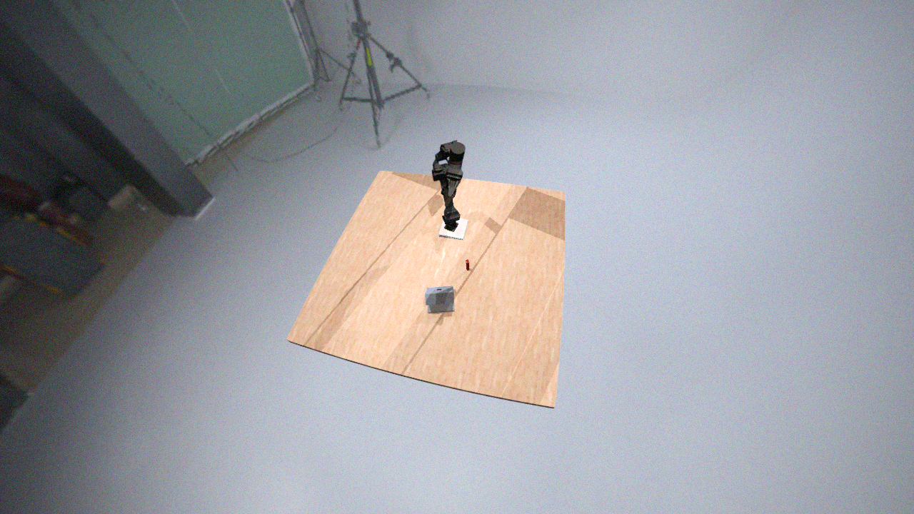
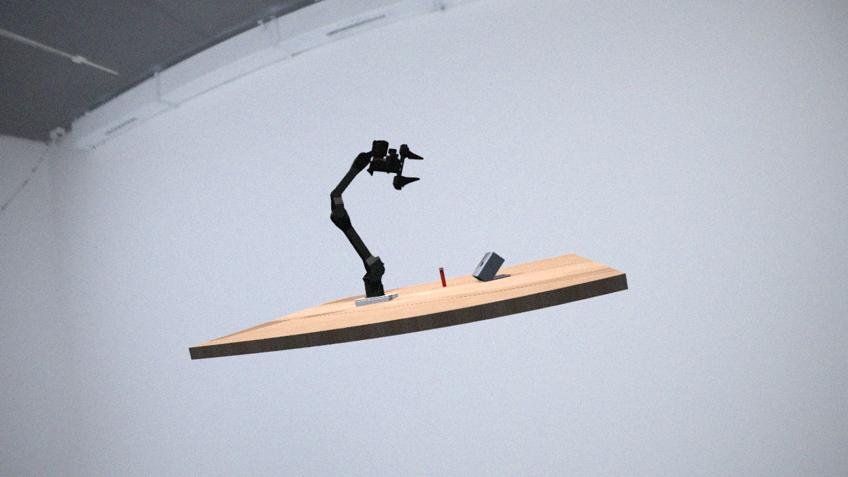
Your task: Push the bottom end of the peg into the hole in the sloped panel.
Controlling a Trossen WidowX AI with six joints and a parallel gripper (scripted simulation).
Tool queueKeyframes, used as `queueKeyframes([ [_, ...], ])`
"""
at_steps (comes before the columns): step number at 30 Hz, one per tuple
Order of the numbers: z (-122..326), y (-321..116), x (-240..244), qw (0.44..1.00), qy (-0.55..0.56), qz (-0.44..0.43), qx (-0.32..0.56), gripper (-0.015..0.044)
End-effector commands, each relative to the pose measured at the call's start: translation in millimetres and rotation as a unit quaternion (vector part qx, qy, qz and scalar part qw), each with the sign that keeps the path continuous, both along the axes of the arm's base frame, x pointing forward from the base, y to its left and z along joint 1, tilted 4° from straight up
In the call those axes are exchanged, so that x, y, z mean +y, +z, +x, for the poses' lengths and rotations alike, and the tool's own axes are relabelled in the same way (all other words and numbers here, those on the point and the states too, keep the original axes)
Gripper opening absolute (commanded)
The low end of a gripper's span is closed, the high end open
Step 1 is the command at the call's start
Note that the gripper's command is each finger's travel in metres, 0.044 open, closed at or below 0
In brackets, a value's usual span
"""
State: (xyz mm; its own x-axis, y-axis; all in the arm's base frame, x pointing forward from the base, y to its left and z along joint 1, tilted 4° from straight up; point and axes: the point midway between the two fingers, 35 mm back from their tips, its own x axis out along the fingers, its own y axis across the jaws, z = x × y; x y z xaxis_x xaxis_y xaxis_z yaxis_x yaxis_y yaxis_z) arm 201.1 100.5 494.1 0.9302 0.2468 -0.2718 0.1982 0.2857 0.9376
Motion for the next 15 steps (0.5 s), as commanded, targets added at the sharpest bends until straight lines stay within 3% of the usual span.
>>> queueKeyframes([
  [1, 12, -22, 19, 0.997, 0.034, -0.072, 0.017, 0.0440],
  [15, 38, -96, 61, 0.945, 0.150, -0.281, 0.071, 0.0440],
])
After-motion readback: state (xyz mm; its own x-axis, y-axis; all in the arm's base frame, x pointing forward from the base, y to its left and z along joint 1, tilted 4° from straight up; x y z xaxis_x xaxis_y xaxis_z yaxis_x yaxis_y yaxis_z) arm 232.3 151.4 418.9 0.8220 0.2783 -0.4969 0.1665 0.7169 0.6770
